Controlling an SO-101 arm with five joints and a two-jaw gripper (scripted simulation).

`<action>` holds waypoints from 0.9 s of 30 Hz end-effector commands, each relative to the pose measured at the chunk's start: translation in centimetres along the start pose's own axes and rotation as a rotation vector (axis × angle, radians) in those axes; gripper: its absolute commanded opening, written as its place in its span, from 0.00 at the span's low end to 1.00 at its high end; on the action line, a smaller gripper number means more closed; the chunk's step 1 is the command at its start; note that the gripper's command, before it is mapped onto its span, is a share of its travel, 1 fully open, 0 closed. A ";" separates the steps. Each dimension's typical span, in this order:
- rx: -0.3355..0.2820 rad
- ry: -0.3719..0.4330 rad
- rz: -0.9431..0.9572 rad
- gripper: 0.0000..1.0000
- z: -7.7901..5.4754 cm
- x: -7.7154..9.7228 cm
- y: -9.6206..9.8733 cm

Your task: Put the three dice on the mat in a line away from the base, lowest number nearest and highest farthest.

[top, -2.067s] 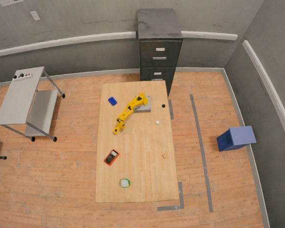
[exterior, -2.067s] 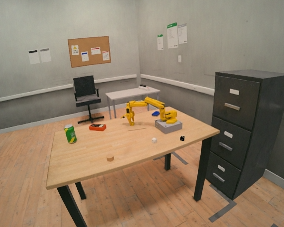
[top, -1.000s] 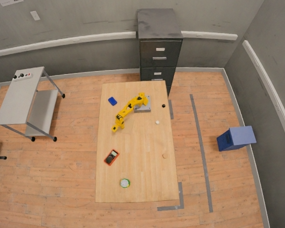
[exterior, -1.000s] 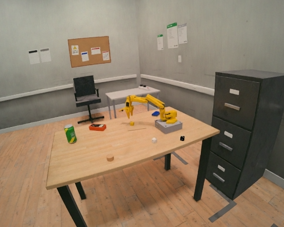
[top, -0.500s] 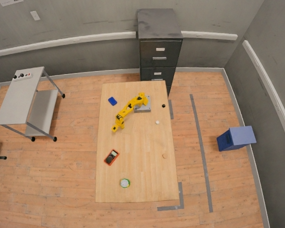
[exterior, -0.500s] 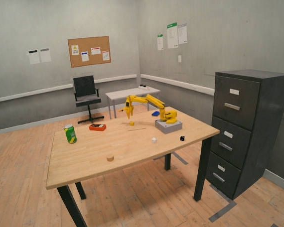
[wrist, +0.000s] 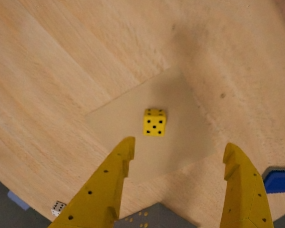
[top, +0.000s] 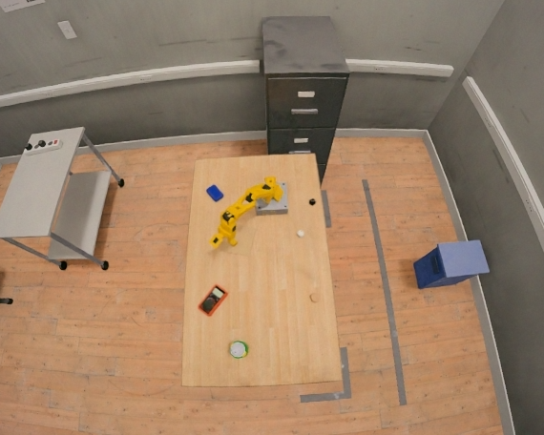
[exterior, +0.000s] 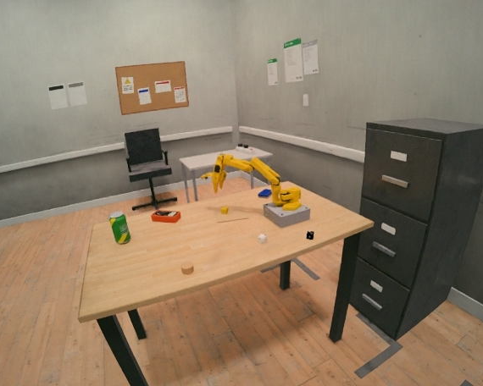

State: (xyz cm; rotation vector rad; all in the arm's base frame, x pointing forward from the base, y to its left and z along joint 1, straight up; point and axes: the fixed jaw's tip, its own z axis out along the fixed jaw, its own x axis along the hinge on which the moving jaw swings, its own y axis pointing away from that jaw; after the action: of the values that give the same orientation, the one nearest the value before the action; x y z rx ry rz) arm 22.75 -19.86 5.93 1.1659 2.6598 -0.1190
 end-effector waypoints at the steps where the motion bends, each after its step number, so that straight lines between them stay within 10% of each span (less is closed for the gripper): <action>1: -0.008 -0.113 0.003 0.32 -2.9 -1.3 -0.1; 12: -0.025 -0.344 0.003 0.32 -9.2 -2.8 0.0; 27: -0.037 -0.350 -0.022 0.31 -9.6 -2.6 0.8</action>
State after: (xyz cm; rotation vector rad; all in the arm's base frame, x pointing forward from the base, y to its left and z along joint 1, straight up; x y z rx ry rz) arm 23.09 -20.13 15.18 1.0344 2.3623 -0.2513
